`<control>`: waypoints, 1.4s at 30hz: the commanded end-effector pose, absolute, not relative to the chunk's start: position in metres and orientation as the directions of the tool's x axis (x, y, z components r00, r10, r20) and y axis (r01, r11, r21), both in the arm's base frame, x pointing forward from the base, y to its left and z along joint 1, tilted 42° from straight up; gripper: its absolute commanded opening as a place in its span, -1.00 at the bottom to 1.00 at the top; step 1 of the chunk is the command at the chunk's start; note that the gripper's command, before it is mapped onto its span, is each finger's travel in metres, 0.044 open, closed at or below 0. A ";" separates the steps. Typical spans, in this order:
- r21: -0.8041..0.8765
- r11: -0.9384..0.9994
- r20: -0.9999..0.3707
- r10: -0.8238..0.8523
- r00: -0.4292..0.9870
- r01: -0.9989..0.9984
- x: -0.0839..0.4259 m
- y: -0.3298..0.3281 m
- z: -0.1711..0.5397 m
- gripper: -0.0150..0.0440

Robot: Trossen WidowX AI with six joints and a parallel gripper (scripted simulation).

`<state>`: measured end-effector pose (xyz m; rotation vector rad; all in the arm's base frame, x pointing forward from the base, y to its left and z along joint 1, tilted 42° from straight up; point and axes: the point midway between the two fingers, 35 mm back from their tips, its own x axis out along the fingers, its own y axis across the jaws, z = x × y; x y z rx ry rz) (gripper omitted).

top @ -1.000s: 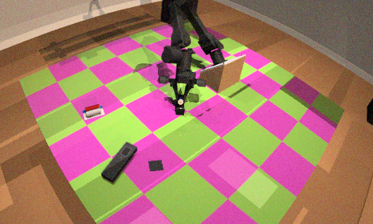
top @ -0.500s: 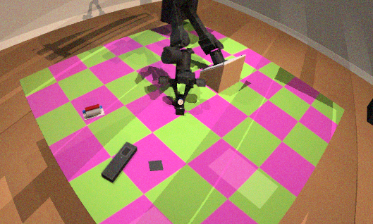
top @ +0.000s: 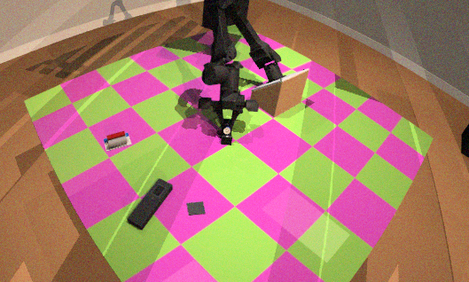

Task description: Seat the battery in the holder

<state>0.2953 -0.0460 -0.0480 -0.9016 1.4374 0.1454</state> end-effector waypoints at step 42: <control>-0.415 0.699 -0.839 -0.542 -0.052 -0.583 0.297 -0.048 -0.058 -0.26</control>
